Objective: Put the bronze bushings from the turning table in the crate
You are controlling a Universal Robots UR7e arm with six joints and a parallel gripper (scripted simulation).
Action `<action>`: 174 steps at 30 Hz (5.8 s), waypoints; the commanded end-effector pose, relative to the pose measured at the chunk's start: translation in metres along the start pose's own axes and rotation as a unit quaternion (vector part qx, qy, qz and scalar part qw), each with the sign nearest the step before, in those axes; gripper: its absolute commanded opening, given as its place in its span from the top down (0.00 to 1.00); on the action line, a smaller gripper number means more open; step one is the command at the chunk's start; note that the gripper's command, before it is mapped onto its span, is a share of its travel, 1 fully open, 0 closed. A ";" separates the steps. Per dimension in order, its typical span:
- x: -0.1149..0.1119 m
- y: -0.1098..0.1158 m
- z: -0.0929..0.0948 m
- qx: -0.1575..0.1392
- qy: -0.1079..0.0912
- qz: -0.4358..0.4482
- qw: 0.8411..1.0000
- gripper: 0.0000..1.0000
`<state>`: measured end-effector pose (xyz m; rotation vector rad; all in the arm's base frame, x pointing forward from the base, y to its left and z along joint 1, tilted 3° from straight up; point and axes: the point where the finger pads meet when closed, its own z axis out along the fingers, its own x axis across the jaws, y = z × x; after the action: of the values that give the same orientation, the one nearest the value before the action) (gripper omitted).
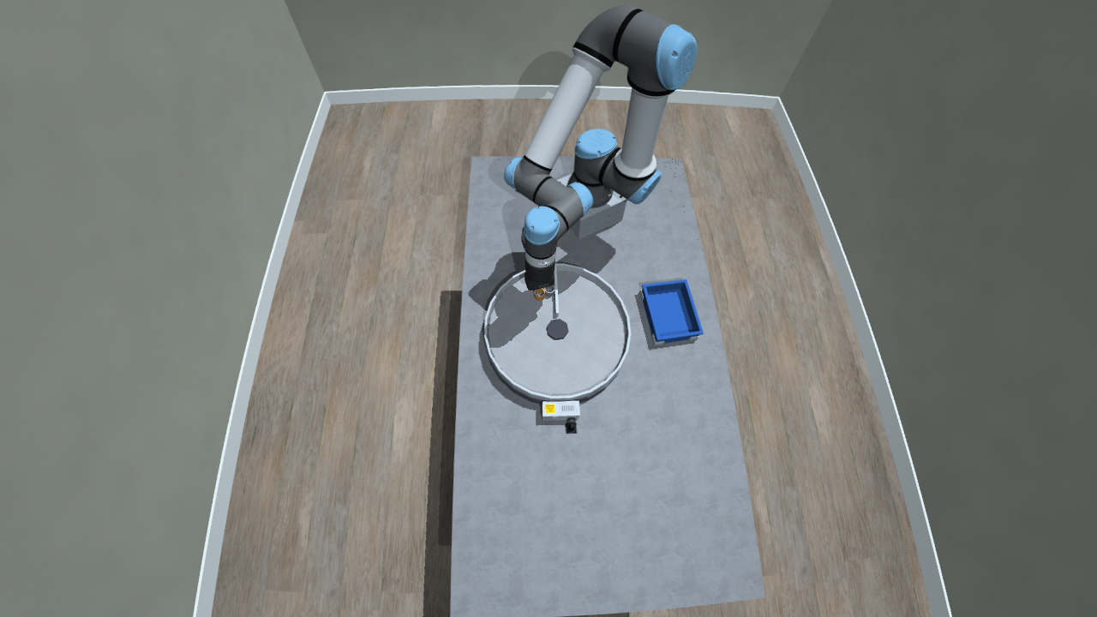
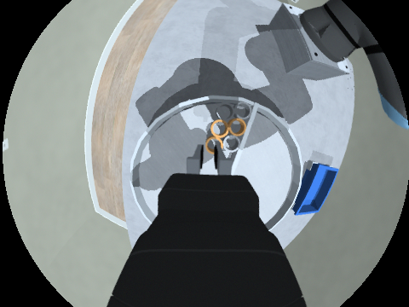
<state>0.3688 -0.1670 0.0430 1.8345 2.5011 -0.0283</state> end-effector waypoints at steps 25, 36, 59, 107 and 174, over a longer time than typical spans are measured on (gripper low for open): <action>0.000 0.000 0.000 0.000 -0.001 0.000 1.000 0.58; 0.000 0.000 0.000 0.000 -0.001 0.000 1.000 0.60; 0.000 0.000 0.000 0.000 -0.001 0.000 1.000 0.60; -0.001 0.001 0.029 -0.001 -0.001 0.000 1.000 0.60; -0.001 0.001 0.064 -0.001 -0.001 0.000 1.000 0.60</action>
<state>0.3705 -0.1697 -0.0208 1.8347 2.5001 -0.0286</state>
